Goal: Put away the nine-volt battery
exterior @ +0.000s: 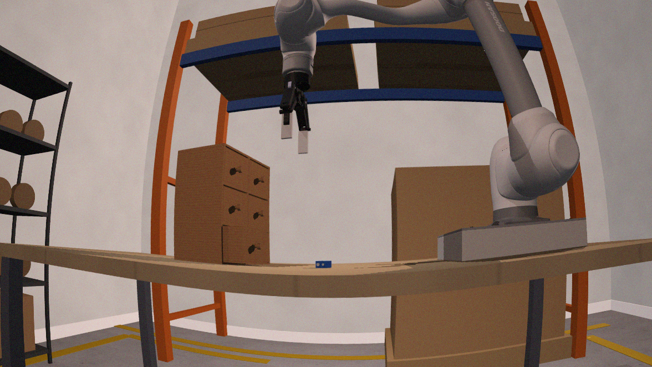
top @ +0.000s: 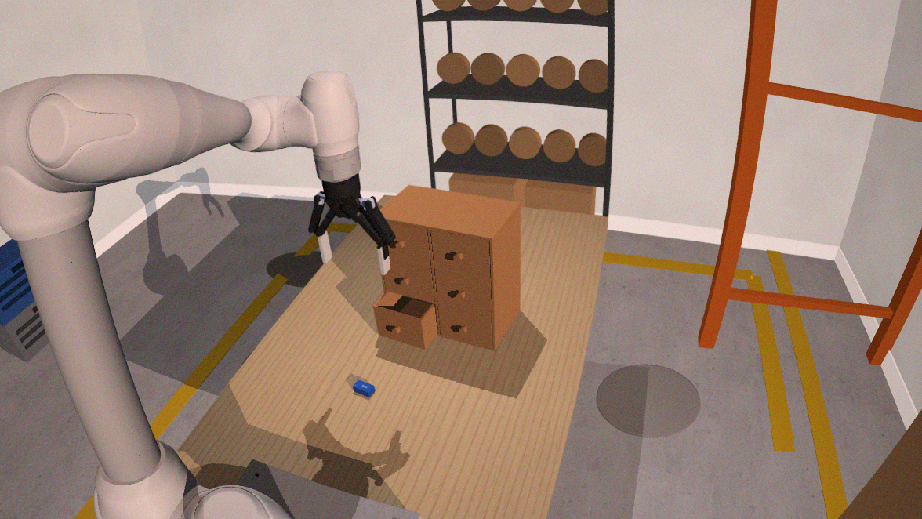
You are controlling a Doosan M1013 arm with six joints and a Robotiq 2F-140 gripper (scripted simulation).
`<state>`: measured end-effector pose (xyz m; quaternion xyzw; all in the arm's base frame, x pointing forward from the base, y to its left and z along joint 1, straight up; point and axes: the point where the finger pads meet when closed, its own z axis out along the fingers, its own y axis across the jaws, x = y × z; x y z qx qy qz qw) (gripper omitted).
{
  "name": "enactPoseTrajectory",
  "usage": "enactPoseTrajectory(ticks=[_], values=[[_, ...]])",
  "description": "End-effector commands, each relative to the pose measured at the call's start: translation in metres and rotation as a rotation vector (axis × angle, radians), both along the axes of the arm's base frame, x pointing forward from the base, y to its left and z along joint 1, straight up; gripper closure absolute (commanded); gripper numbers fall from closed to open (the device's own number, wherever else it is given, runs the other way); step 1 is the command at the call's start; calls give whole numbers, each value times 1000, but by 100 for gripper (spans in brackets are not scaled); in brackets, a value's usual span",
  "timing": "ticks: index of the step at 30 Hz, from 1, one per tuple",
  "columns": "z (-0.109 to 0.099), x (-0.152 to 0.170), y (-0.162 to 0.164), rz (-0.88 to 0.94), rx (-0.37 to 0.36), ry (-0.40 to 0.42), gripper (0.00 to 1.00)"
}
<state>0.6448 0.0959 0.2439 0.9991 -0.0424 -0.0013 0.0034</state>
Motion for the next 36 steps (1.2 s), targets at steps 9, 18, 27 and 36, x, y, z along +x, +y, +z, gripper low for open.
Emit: enactPoseTrajectory(ticks=[9,18,27,36], values=[[-108,-25,6,650,8,6,0],[-198,-66,8,1214,4,15,0],[-212,-74,8,1486,13,7,74],[-212,-74,8,1486,13,7,74]])
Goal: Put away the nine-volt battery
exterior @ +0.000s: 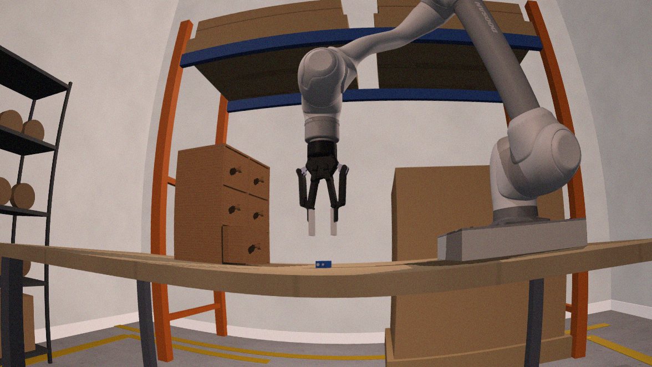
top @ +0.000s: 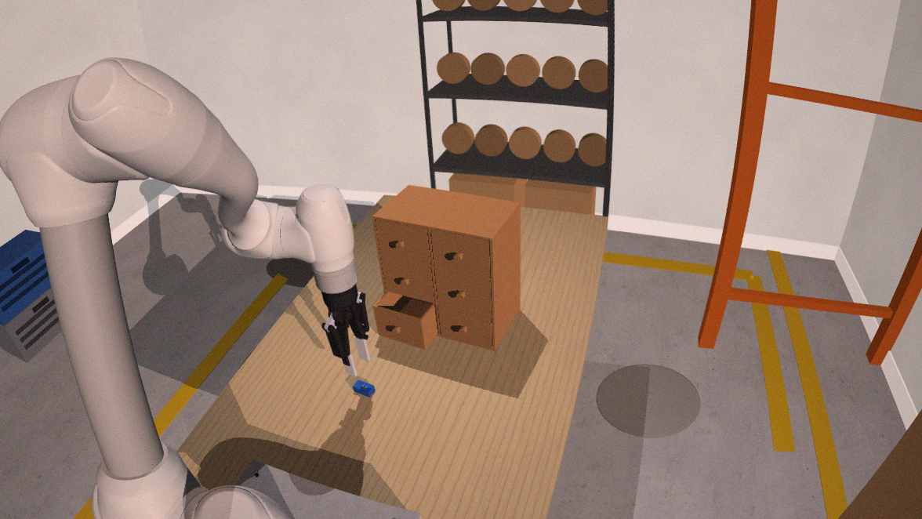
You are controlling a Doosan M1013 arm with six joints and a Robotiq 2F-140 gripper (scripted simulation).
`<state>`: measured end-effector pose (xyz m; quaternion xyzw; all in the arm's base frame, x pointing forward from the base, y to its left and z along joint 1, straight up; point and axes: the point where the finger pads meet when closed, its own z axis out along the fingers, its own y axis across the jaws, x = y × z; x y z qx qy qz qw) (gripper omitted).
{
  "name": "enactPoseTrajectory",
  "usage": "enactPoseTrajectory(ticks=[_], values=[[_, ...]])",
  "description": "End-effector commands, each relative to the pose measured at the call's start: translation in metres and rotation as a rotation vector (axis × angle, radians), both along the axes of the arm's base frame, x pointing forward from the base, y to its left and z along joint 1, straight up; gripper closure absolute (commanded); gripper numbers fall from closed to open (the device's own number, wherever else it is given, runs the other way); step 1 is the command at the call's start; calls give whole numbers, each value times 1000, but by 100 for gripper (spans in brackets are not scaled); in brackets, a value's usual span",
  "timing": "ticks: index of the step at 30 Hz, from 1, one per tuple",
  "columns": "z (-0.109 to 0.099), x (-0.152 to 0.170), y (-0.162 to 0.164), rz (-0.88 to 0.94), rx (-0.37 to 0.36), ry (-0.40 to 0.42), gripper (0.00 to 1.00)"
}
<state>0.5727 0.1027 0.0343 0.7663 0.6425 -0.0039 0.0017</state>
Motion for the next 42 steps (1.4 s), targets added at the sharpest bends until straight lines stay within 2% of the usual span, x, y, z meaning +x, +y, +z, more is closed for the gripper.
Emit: enactPoseTrajectory(ticks=[1,17,25,37,42], values=[[-2,-1,1,5,8,2,74],[-5,-1,1,6,9,2,74],[-16,-1,1,6,9,2,74],[-46,-1,1,6,9,2,74],[-51,-1,1,6,9,2,74]])
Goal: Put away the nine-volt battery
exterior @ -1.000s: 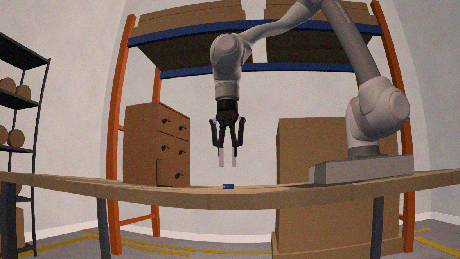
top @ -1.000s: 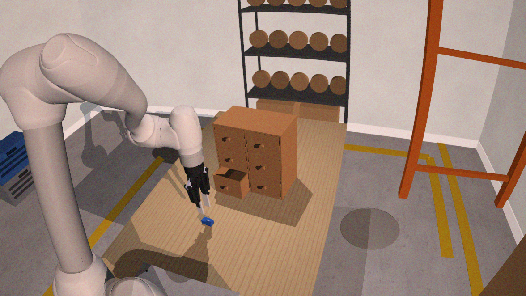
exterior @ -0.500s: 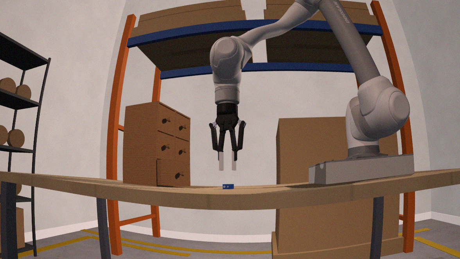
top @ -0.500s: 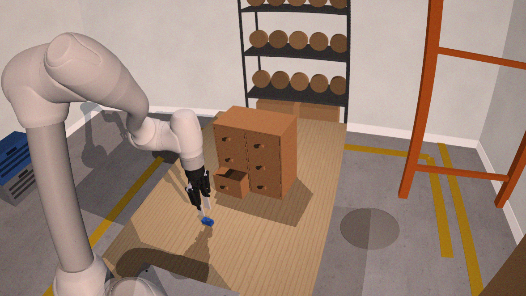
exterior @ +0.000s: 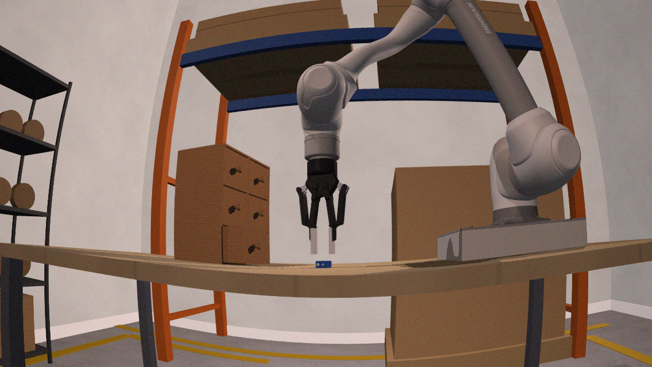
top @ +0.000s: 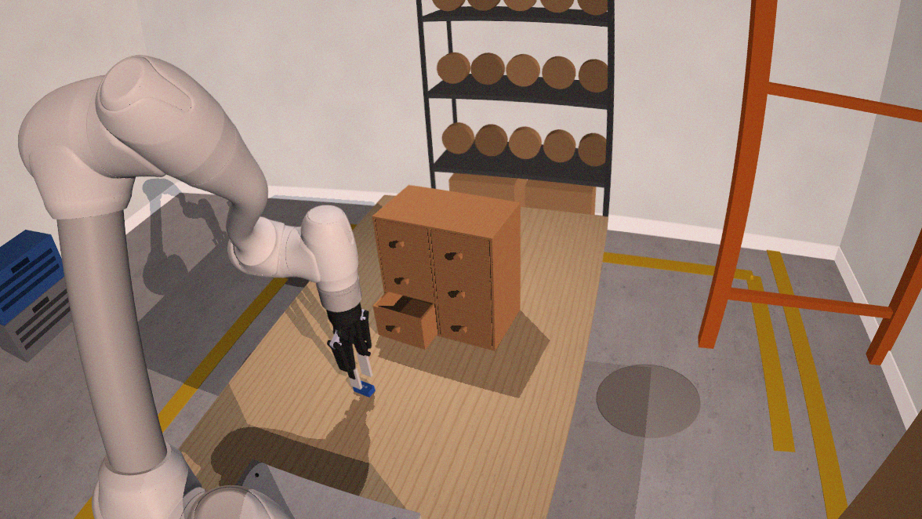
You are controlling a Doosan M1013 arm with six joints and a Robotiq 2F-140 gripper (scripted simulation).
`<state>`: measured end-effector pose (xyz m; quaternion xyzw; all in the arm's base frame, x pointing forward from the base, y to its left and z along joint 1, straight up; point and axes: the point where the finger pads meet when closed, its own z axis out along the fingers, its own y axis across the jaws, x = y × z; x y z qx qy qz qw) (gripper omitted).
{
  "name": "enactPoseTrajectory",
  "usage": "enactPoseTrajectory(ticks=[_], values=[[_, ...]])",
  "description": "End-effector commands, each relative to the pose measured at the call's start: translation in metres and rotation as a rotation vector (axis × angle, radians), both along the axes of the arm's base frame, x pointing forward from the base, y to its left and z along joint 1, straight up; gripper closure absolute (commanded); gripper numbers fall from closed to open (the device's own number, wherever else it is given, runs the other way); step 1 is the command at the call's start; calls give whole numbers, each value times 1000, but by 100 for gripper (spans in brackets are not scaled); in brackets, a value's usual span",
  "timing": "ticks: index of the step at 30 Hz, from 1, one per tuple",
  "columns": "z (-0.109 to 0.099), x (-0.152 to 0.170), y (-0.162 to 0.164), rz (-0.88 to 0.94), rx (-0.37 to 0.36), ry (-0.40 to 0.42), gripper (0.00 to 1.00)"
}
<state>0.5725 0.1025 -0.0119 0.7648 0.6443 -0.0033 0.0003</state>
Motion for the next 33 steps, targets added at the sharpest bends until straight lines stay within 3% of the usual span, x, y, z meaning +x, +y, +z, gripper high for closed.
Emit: enactPoseTrajectory(ticks=[1,33], values=[[-6,-1,1,1,6,1,74],[-8,-2,1,1,6,1,74]])
